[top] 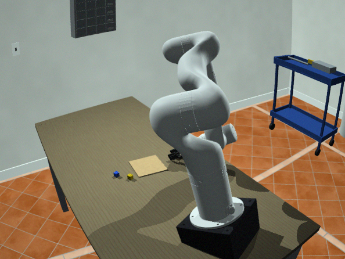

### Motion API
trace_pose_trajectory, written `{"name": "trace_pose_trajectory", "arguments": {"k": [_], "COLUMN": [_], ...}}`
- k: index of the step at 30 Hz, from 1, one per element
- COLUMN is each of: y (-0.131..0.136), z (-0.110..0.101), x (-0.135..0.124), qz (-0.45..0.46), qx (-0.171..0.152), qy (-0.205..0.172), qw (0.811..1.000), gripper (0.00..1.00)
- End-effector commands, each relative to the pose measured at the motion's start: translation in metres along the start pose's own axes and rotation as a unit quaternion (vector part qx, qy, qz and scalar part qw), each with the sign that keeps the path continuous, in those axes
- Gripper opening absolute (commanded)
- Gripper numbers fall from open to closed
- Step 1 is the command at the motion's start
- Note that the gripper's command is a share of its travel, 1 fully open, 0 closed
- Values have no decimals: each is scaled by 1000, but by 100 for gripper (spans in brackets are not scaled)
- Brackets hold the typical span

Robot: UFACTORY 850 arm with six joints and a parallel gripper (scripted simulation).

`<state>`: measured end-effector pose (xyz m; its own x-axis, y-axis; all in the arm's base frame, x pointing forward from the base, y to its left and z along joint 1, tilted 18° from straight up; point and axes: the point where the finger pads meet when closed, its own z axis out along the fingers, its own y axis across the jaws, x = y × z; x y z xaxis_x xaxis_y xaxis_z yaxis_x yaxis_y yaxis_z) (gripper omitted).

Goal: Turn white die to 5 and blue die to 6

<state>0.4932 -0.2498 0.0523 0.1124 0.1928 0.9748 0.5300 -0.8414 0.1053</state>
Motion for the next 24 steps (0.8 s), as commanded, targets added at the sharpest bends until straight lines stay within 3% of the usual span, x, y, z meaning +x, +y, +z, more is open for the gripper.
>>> {"name": "trace_pose_trajectory", "arguments": {"k": [1, 6, 15, 24], "y": [1, 1, 1, 1], "z": [0, -8, -40, -50], "x": [0, 0, 0, 0], "qz": [-1, -1, -1, -1], "qx": [0, 0, 0, 0], "qy": [0, 0, 0, 0], "qw": [1000, 1000, 1000, 1000], "gripper": [36, 36, 36, 36]}}
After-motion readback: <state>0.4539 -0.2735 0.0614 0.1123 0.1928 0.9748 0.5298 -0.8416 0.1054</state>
